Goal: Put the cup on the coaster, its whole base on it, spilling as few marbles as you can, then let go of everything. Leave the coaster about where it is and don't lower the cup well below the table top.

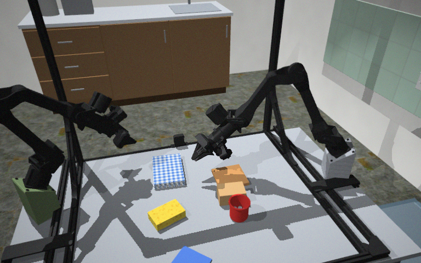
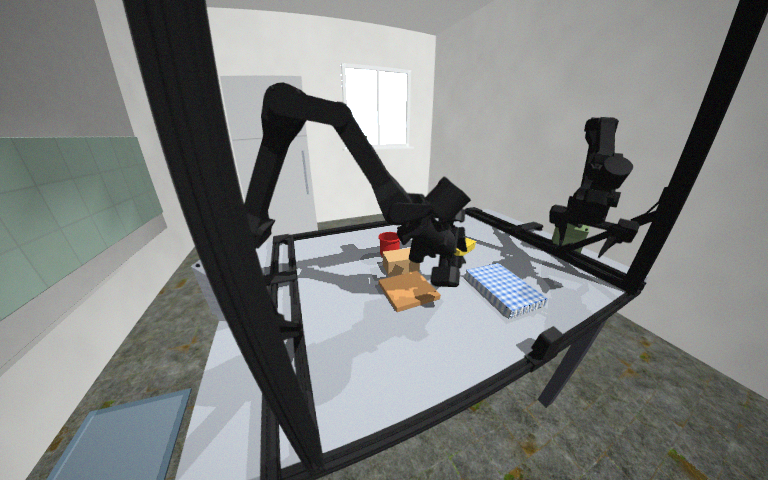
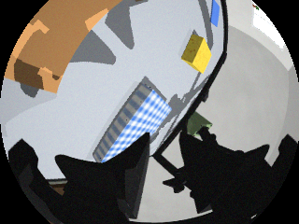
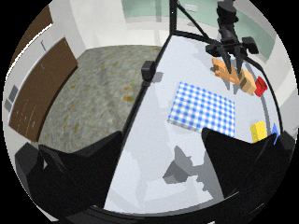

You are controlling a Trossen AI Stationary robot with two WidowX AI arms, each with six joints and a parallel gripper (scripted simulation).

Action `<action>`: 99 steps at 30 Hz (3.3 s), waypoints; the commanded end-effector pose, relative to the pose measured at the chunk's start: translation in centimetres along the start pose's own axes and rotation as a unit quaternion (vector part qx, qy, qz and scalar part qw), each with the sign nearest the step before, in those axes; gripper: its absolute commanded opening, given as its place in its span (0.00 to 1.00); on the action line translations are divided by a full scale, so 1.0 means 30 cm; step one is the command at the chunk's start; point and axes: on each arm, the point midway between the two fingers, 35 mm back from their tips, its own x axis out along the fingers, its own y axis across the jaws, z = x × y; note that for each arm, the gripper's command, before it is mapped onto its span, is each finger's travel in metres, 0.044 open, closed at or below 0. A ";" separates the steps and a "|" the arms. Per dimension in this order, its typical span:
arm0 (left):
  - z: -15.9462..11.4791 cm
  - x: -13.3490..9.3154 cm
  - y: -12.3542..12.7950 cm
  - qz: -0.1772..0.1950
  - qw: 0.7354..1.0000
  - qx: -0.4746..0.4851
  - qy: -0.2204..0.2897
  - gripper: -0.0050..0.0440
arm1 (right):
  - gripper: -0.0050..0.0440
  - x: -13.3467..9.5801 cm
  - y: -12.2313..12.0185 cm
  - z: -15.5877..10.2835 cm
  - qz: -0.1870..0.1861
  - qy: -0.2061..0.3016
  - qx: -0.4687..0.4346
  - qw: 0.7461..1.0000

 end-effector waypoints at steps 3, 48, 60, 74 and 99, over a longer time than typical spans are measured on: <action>0.130 0.066 -0.070 0.062 0.994 0.066 -0.058 0.38 | 0.92 0.000 0.008 0.020 0.004 -0.006 0.004 1.000; 0.716 -0.218 -0.302 0.379 0.894 -0.030 -0.236 0.38 | 0.92 0.000 -0.016 -0.044 -0.008 0.015 -0.006 1.000; 0.726 -0.202 -0.286 0.379 0.894 -0.030 -0.236 0.38 | 0.92 0.000 -0.016 -0.044 -0.008 0.015 -0.006 1.000; 0.758 -0.154 -0.234 0.379 0.894 -0.030 -0.236 0.38 | 0.92 0.000 -0.016 -0.044 -0.008 0.015 -0.006 1.000; 0.793 -0.102 -0.169 0.379 0.894 -0.030 -0.236 0.38 | 0.92 0.000 -0.016 -0.044 -0.008 0.015 -0.006 1.000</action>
